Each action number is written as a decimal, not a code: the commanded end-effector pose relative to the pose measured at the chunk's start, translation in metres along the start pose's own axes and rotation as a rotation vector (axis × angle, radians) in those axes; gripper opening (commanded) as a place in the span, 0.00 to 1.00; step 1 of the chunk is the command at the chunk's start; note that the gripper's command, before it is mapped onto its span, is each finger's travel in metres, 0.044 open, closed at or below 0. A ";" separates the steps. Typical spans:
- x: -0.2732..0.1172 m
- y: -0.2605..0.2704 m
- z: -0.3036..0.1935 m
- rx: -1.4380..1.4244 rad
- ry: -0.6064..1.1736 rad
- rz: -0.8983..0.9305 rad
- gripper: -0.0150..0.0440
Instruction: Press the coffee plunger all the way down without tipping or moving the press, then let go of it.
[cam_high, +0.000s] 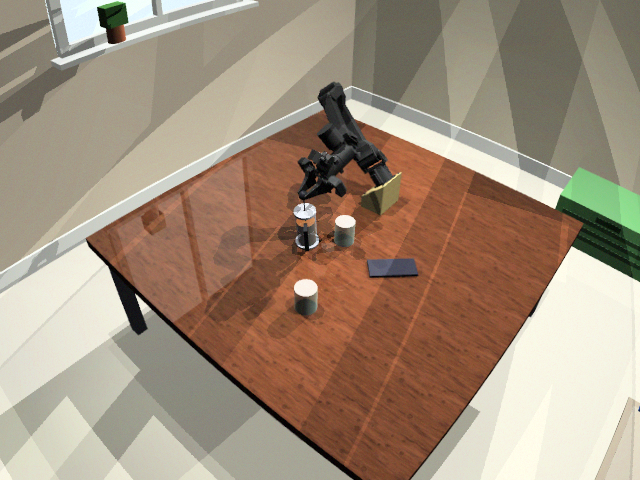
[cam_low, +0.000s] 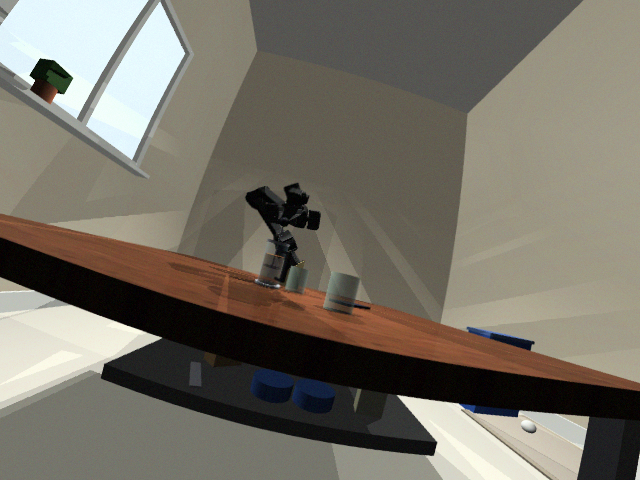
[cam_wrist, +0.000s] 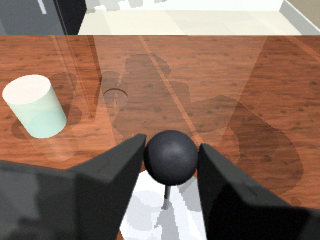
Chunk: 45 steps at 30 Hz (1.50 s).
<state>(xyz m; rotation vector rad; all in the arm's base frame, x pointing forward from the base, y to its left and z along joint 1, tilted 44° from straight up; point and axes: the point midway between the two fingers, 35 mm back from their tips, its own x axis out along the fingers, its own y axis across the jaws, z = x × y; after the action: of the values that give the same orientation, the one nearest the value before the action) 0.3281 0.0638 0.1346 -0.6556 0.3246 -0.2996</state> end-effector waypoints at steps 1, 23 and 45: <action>0.008 -0.001 -0.024 -0.045 0.048 -0.009 0.45; 0.021 0.001 -0.026 -0.047 0.044 -0.013 0.45; 0.023 0.003 -0.024 -0.047 0.043 -0.013 0.45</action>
<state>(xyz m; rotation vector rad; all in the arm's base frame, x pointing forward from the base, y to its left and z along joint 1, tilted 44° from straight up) 0.3400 0.0468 0.1130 -0.6870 0.3574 -0.3137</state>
